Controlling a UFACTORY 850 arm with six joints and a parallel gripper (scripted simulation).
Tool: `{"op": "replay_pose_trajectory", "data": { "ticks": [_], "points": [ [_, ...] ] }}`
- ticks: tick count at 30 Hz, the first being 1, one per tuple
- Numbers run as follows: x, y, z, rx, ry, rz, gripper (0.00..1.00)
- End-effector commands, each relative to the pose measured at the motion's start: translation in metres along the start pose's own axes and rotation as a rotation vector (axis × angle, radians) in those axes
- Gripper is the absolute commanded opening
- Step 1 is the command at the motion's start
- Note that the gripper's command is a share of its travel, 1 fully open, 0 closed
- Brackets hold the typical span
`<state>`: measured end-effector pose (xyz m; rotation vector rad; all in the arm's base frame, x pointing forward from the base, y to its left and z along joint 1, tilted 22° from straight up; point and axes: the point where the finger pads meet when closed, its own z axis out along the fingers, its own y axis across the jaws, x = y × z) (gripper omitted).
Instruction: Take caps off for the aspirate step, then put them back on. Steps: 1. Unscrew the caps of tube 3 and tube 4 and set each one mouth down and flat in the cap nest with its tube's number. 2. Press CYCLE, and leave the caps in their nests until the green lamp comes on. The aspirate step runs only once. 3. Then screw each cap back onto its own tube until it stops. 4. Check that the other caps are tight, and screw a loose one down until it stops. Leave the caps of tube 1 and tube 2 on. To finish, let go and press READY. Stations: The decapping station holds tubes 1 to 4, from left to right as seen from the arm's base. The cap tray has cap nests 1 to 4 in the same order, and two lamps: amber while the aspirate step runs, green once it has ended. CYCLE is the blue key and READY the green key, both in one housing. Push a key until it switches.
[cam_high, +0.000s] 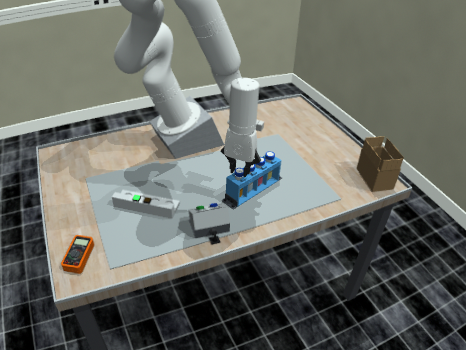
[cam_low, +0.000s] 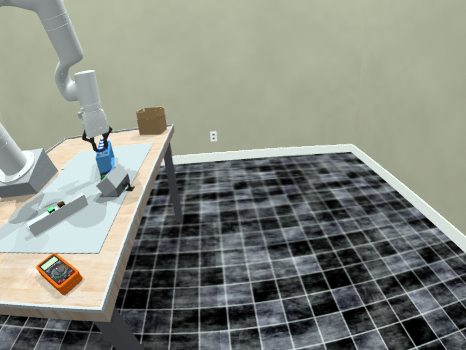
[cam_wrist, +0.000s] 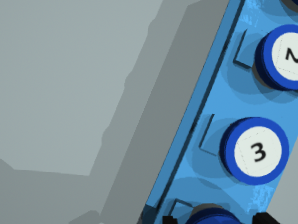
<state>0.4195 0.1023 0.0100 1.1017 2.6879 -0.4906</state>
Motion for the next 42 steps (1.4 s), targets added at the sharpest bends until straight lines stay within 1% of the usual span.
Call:
{"op": "replay_pose_trajectory", "data": {
  "ticks": [1,10,11,23,24,26,41,42],
  "points": [
    [-0.0003,0.0007,0.0017,-0.002,-0.001,0.003,0.46],
    [-0.0003,0.0007,0.0029,-0.002,-0.001,0.003,0.46],
    [-0.0003,0.0007,0.0029,-0.002,-0.001,0.003,0.0],
    [-0.0003,0.0007,0.003,-0.002,-0.001,0.003,0.0],
    [-0.0003,0.0007,0.003,-0.002,-0.001,0.036,0.0],
    [-0.0003,0.0007,0.003,-0.002,-0.001,0.036,0.0],
    [-0.0003,0.0007,0.0038,-0.003,-0.001,0.536,0.0],
    [-0.0003,0.0007,0.0038,-0.003,-0.001,0.536,0.0]
  ]
}}
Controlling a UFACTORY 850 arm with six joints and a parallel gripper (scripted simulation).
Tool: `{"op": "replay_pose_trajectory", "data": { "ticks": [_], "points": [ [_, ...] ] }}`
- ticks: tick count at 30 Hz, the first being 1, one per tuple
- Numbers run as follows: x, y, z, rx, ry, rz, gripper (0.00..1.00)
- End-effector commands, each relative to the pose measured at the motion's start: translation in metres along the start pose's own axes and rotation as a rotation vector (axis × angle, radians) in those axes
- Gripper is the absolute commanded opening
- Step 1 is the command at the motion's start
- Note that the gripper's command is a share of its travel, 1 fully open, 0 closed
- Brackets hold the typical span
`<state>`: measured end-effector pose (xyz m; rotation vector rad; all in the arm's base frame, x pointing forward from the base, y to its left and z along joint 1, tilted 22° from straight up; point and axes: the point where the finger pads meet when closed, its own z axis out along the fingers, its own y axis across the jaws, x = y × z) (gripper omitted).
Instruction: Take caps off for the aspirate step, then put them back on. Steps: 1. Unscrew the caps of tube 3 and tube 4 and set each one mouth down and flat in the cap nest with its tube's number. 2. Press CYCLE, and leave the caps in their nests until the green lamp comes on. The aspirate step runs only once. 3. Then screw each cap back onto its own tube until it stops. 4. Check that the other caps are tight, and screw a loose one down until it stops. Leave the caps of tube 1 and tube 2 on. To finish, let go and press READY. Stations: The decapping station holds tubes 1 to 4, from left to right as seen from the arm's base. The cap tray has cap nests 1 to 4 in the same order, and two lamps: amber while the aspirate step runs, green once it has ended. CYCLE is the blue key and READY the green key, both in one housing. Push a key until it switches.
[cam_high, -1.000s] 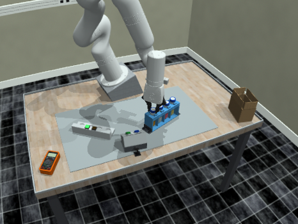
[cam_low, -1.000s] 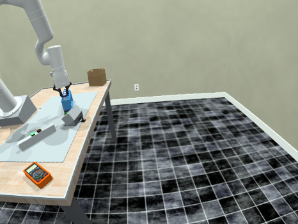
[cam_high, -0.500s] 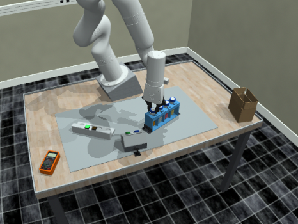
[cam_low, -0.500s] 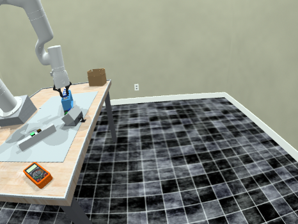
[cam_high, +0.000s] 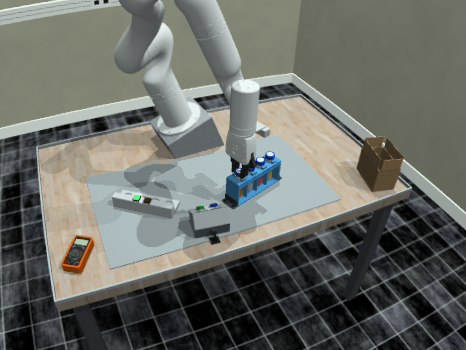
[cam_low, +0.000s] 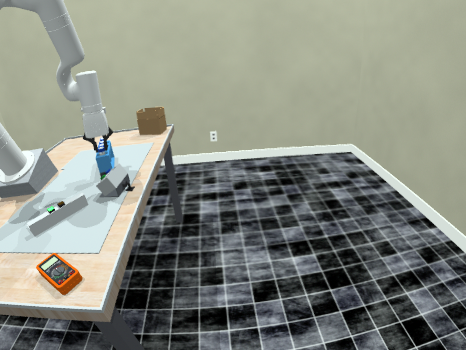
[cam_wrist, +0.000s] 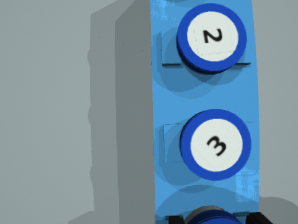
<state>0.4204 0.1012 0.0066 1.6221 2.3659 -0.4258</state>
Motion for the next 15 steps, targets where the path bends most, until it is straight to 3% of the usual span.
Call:
{"op": "replay_pose_trajectory", "data": {
  "ticks": [1,8,14,15],
  "points": [
    [0.0001,0.0,0.0001,-0.021,-0.011,0.116,0.0],
    [0.0001,0.0,0.0005,-0.022,-0.008,0.349,0.0],
    [0.0001,0.0,0.0005,-0.022,-0.008,0.368,0.0],
    [0.0001,0.0,0.0005,-0.022,-0.008,0.368,0.46]
  ]
}}
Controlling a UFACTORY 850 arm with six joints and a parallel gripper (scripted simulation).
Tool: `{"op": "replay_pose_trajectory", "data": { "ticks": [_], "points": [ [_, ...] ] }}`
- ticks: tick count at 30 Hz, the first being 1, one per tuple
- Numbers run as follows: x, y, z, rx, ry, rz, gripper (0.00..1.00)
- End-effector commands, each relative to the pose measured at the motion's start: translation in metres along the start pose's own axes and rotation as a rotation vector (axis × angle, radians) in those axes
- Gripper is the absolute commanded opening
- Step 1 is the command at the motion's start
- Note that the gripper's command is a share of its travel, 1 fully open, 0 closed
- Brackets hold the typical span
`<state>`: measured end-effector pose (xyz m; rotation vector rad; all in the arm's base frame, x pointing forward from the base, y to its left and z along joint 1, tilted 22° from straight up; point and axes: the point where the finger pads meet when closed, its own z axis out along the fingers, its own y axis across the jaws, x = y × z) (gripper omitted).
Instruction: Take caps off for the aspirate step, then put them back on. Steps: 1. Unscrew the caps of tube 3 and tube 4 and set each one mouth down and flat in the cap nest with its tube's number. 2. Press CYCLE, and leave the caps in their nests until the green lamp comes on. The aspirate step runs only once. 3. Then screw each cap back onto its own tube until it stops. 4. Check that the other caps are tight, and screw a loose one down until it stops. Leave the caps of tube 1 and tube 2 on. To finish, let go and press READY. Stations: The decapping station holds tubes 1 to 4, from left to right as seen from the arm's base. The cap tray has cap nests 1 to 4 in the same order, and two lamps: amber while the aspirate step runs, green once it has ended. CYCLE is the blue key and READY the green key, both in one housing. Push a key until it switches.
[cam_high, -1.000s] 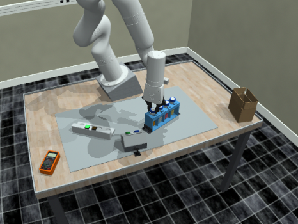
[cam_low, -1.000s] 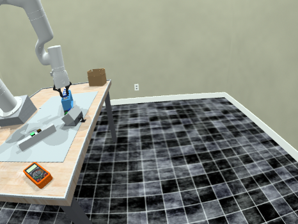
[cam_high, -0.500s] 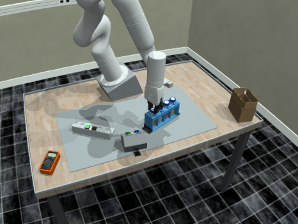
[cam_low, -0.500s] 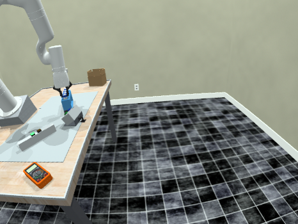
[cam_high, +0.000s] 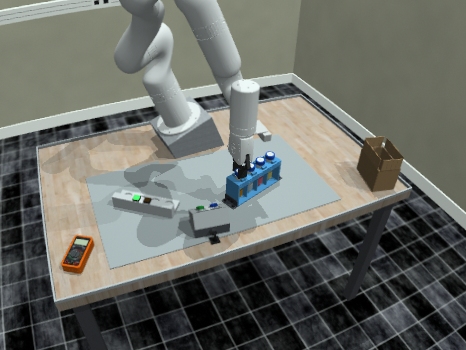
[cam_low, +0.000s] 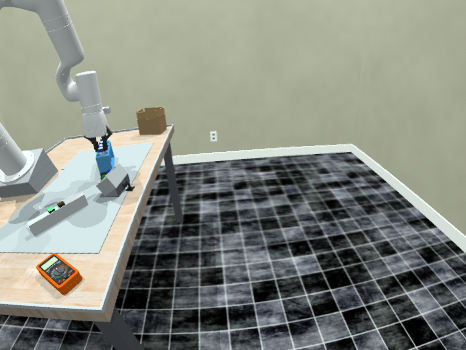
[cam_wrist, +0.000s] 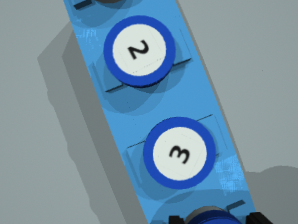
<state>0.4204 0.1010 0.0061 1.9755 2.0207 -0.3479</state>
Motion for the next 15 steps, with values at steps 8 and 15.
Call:
{"op": "replay_pose_trajectory", "data": {
  "ticks": [8,15],
  "points": [
    [0.0,0.0001,-0.0001,-0.017,-0.003,0.02,0.46],
    [0.0,0.0,-0.001,-0.016,-0.004,-0.1,0.46]
  ]
}}
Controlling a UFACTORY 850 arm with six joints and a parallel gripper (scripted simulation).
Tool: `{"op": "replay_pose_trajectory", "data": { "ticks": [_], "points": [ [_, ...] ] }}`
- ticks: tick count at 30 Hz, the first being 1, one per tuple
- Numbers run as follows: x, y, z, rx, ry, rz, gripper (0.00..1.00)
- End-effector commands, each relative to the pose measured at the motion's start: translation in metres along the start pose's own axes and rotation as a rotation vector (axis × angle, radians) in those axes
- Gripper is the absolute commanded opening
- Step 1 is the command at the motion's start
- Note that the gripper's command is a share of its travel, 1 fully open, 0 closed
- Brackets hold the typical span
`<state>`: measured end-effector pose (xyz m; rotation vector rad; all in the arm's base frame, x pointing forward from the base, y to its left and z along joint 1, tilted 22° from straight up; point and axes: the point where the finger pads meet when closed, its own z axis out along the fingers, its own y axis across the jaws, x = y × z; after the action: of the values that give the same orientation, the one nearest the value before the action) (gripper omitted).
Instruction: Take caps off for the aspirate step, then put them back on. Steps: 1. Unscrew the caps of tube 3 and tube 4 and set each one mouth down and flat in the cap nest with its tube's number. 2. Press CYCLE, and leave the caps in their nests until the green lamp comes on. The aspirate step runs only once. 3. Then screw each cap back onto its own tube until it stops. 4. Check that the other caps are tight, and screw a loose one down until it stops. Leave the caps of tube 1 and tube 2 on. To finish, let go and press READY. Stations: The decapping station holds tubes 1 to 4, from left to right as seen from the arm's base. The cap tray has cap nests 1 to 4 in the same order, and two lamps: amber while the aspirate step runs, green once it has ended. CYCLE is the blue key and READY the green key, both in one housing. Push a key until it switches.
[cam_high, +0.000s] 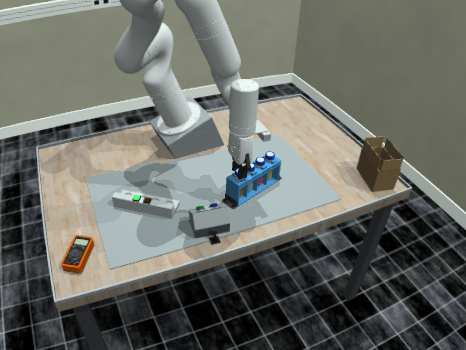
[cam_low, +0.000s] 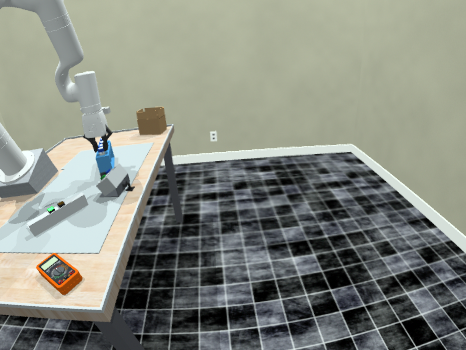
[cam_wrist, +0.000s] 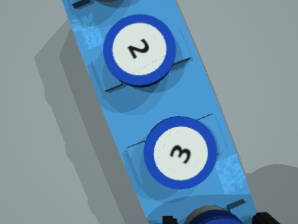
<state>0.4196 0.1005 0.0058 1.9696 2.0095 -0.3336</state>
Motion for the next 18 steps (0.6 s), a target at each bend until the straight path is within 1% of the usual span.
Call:
{"op": "replay_pose_trajectory", "data": {
  "ticks": [1,3,5,18],
  "points": [
    [0.0003,0.0008,-0.0014,-0.001,0.001,-0.145,0.46],
    [0.0003,0.0008,-0.0014,-0.001,0.001,-0.225,0.46],
    [0.0003,0.0008,-0.0014,-0.001,0.001,-0.225,0.46],
    [0.0003,0.0008,-0.0014,-0.002,0.0,-0.745,0.46]
  ]
}}
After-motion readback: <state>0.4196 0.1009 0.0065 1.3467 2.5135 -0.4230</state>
